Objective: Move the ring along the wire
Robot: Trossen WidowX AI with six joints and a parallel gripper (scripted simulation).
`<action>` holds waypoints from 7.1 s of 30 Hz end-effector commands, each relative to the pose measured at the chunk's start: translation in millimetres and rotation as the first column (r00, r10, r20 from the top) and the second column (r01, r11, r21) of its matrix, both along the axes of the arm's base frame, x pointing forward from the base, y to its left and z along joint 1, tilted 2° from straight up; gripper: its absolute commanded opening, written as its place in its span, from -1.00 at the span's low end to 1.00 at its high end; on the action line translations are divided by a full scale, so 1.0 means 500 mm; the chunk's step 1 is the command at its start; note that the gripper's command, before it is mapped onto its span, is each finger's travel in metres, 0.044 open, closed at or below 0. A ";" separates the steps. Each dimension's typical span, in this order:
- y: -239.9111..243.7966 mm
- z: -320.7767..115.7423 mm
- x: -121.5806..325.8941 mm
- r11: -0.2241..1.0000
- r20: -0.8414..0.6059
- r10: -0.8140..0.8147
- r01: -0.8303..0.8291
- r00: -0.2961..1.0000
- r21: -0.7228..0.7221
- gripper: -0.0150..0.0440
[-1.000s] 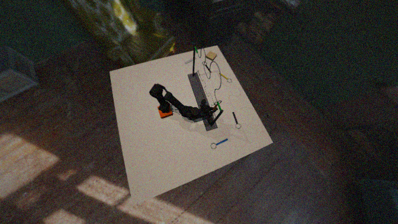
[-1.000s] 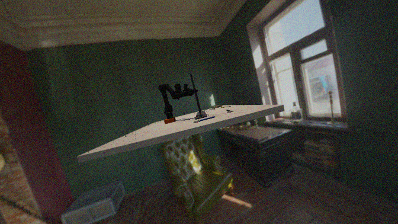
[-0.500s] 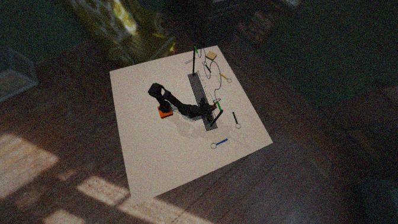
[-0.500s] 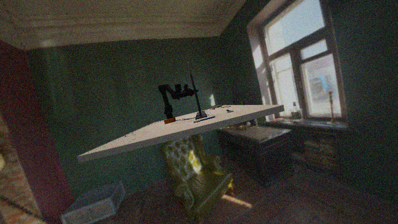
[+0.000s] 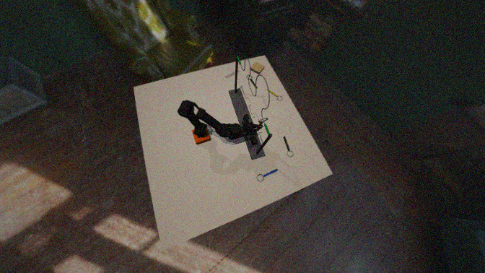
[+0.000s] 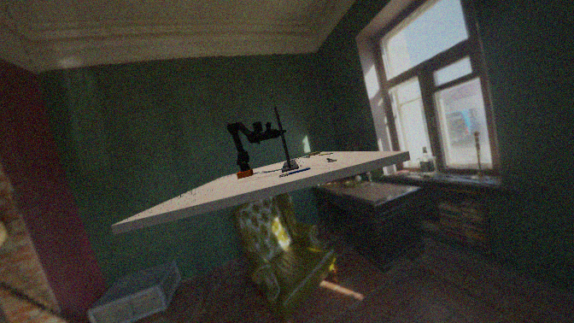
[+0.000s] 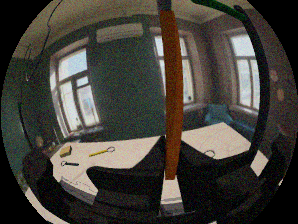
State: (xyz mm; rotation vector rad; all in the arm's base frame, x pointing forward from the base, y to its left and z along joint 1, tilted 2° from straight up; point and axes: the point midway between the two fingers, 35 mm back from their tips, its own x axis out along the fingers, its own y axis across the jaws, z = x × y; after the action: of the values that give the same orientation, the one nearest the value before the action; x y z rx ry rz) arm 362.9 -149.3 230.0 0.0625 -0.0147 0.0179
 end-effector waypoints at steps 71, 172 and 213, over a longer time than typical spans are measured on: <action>0.286 0.334 -0.131 0.057 0.011 0.507 -0.047 0.862 0.997 -1.00; 0.233 0.476 -0.134 0.241 -0.106 0.500 -0.021 0.859 0.970 -1.00; 0.221 0.448 -0.134 0.691 -0.353 0.363 0.005 0.862 0.723 -1.00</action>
State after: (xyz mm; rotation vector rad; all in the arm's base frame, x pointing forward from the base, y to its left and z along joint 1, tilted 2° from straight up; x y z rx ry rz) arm 296.4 -38.1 453.4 0.8975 0.4930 0.2176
